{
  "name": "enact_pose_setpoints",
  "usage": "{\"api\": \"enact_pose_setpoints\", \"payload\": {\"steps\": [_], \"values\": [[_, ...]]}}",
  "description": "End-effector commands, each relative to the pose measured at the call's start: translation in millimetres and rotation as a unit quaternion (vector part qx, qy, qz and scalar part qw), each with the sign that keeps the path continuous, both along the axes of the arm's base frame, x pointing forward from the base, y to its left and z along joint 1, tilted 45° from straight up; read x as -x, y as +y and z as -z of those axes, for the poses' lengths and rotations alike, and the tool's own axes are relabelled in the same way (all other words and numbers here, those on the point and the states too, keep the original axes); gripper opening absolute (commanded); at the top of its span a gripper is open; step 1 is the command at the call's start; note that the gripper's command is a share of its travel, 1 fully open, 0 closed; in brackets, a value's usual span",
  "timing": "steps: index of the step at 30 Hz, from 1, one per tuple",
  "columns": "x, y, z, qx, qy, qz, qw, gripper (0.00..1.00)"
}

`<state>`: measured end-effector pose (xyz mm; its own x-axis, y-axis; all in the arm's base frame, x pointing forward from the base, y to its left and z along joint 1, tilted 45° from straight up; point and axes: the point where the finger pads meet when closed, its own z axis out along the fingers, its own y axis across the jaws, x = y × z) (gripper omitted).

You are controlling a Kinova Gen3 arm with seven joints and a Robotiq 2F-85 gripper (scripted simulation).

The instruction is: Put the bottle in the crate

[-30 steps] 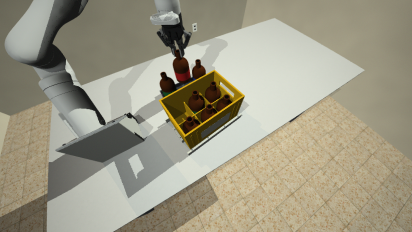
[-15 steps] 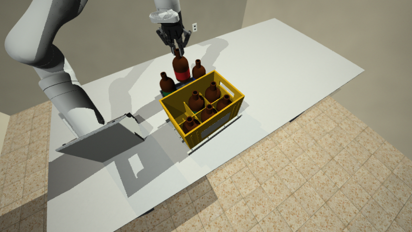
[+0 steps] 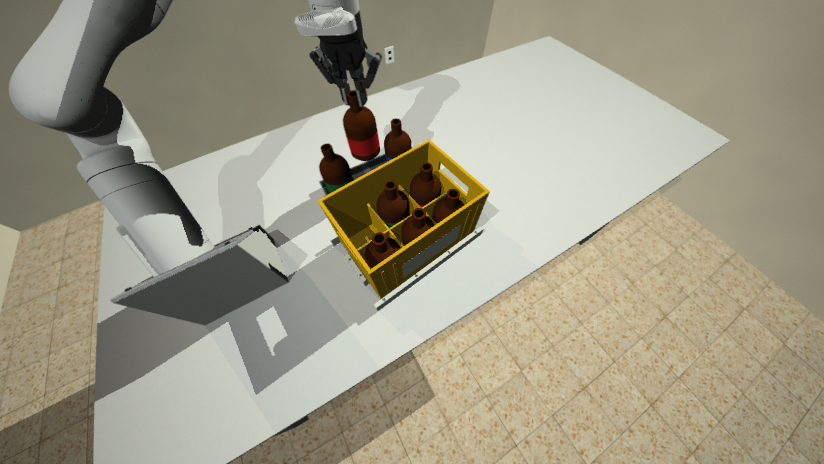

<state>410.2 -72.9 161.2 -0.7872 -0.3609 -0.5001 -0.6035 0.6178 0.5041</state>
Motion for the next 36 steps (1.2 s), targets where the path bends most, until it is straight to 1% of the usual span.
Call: {"api": "enact_pose_setpoints", "payload": {"steps": [1, 19, 36], "values": [[1.4, -5.4, -6.3, -0.002, 0.002, 0.005, 1.0, 0.0], [3.4, -15.6, -16.4, -0.002, 0.002, 0.005, 1.0, 0.0], [3.7, -17.1, -17.9, -0.002, 0.002, 0.005, 1.0, 0.0]]}}
